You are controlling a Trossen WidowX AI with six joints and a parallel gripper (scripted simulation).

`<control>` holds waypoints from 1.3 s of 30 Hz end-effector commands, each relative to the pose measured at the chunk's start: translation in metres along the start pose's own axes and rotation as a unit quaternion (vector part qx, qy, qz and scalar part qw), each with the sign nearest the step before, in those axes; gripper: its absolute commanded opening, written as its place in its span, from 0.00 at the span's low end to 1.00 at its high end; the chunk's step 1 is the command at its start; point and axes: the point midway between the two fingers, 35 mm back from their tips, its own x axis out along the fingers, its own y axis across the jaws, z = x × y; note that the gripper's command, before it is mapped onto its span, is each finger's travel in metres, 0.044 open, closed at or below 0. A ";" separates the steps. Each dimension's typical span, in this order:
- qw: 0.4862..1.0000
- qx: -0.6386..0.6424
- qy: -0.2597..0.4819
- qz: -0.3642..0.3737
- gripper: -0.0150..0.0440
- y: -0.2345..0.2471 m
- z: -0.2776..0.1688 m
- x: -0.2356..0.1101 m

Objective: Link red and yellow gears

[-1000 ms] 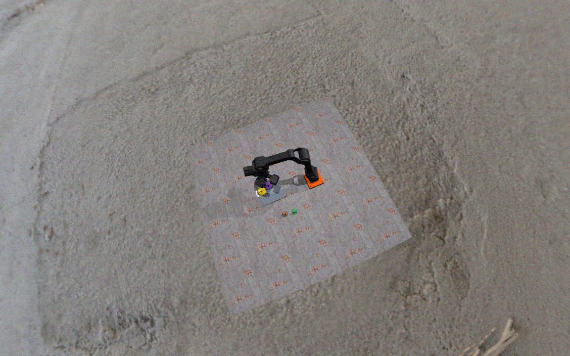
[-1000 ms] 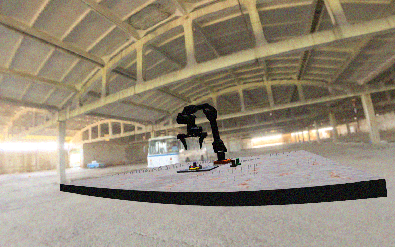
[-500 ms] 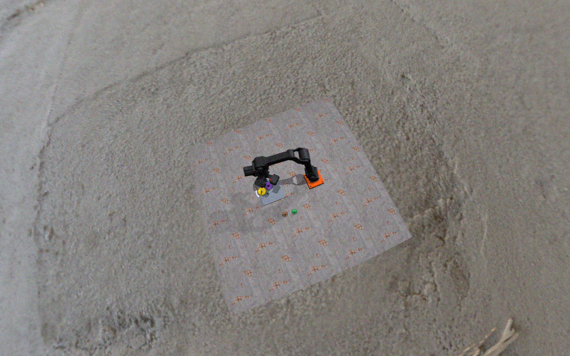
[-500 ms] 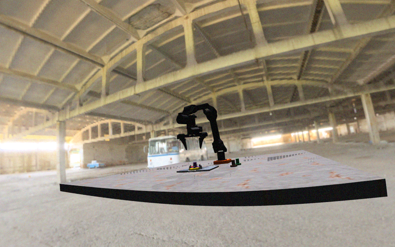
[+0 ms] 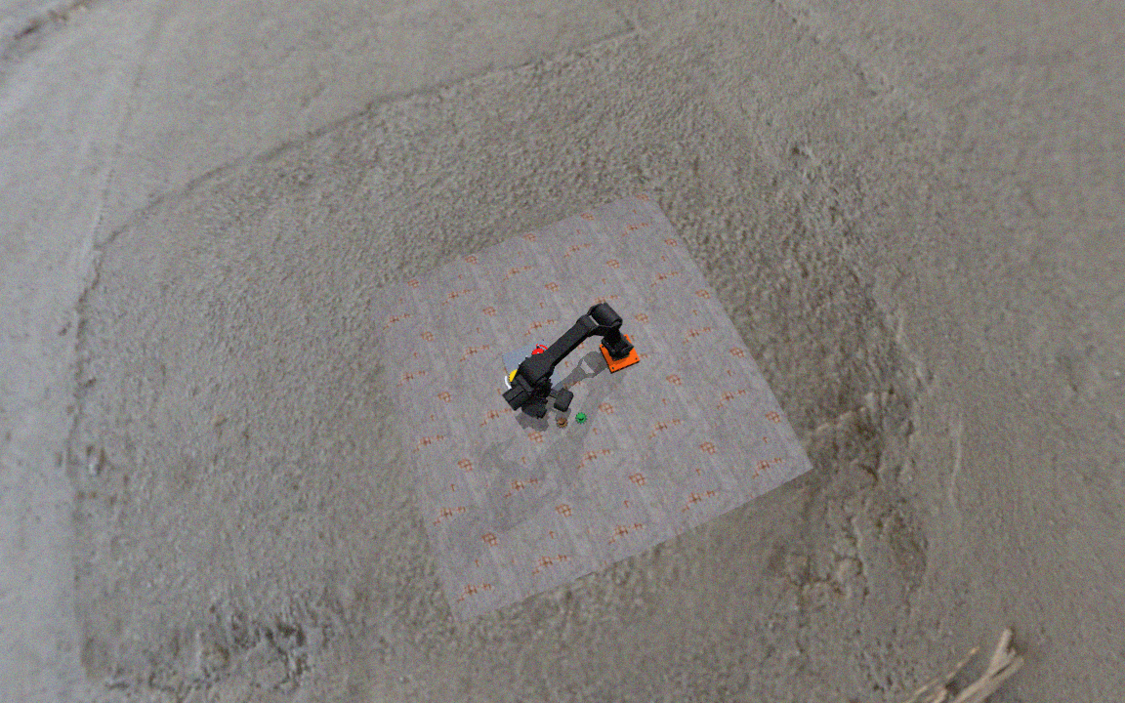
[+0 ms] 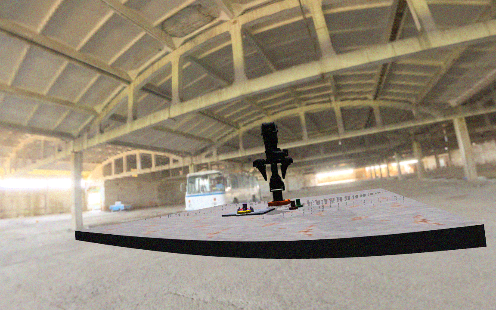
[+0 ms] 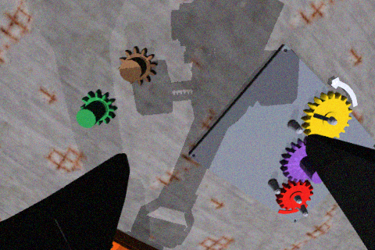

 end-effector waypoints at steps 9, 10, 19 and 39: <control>1.000 0.005 0.002 0.008 1.00 0.169 0.026 -0.024; 1.000 0.005 0.002 0.009 1.00 0.176 0.025 -0.025; 1.000 0.005 0.002 0.009 1.00 0.178 0.025 -0.025; 1.000 0.005 0.002 0.009 1.00 0.178 0.025 -0.025</control>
